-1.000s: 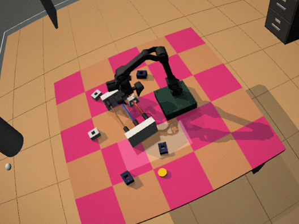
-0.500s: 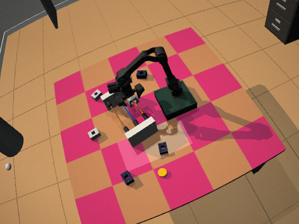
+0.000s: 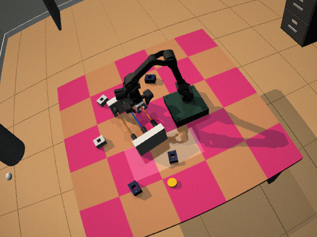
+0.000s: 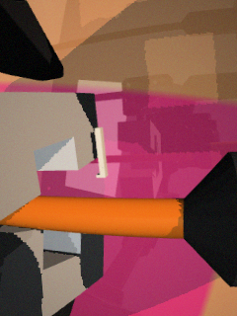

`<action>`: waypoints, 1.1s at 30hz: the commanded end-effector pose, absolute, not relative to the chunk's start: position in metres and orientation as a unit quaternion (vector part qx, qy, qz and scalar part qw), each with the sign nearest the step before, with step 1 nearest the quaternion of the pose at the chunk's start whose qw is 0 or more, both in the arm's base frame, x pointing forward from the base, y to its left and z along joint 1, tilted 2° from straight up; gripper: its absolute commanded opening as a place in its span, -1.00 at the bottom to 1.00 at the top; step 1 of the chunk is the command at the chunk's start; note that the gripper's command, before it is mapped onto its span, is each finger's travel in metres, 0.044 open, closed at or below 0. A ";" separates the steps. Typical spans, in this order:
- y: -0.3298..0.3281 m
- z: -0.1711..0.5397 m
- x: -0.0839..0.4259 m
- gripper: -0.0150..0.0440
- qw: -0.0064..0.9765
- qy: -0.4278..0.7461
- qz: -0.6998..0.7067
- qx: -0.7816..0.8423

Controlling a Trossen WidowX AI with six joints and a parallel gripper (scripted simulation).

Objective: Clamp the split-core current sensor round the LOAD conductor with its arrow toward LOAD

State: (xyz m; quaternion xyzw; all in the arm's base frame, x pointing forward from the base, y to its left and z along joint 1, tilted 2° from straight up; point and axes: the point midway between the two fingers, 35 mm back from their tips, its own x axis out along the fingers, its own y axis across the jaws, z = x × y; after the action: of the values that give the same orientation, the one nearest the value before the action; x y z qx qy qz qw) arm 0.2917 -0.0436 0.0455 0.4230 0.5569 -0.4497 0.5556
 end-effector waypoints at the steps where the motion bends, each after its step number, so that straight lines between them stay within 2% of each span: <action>1: -0.044 0.046 0.292 0.80 0.556 0.557 -0.450 0.423; 15: -0.044 0.046 0.292 0.48 0.556 0.557 -0.450 0.423; 26: -0.044 0.046 0.292 -0.49 0.556 0.557 -0.450 0.423; 33: -0.044 0.046 0.292 -0.49 0.556 0.557 -0.450 0.423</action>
State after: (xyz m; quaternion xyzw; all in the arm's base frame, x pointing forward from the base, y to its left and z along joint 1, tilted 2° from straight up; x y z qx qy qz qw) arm 0.2916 -0.0436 0.0455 0.4229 0.5569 -0.4499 0.5556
